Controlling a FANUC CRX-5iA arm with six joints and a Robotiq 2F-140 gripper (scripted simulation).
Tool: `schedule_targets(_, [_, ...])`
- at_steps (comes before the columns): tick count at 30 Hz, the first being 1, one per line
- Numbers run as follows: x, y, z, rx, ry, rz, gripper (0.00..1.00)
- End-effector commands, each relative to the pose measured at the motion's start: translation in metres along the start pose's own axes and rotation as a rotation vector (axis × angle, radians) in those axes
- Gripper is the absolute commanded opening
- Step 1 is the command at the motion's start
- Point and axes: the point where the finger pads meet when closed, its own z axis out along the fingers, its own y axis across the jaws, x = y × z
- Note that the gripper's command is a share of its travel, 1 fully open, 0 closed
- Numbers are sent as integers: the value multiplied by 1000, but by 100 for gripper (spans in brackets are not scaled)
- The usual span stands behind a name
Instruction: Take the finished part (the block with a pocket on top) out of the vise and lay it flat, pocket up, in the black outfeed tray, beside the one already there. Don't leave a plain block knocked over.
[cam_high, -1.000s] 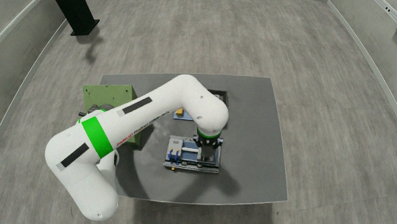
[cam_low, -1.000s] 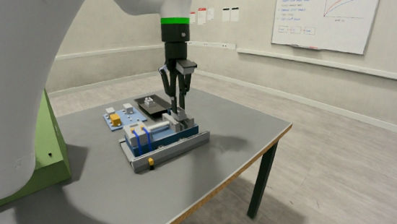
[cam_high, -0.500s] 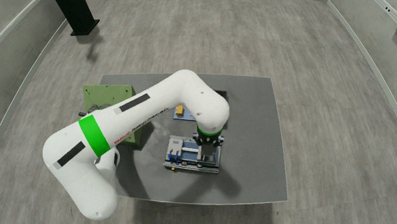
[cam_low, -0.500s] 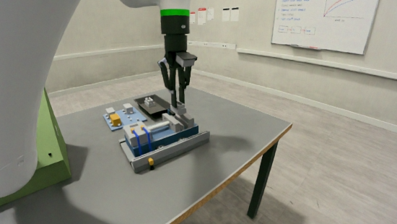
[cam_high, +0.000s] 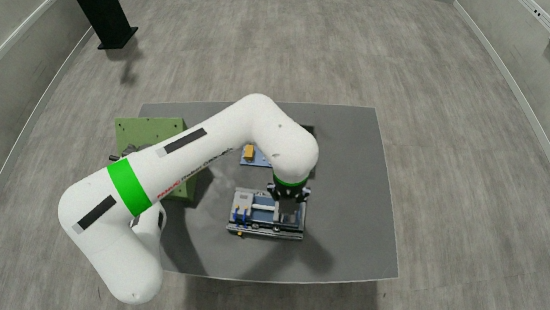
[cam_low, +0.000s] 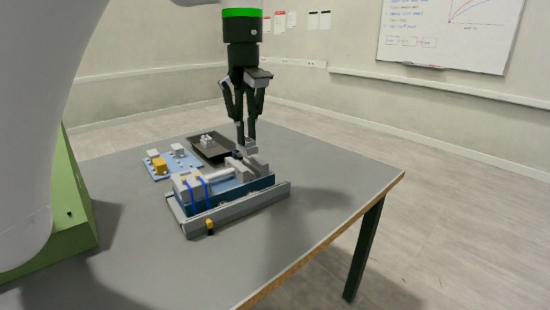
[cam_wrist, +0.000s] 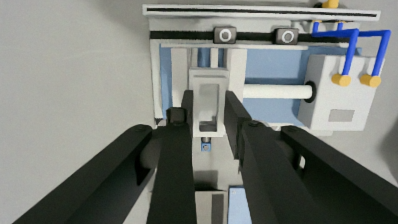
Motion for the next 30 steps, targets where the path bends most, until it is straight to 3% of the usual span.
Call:
schedule_targets(1, [0, -1, -1, 2, 0, 0, 10])
schedule_targets(5, [-13, -4, -2, 2, -1, -2, 10])
schedule_targets(8, [-43, -12, -4, 2, -3, -6, 10])
schedule_targets(10, [-43, -12, -4, 2, -3, -6, 10])
schedule_targets(13, [-87, -21, -6, 2, -5, -13, 10])
schedule_targets(25, [-210, -26, -4, 2, -4, -28, 10])
schedule_targets(27, [-210, -26, -4, 2, -4, -28, 10])
schedule_targets(30, [-244, -23, -1, 2, -2, -31, 10])
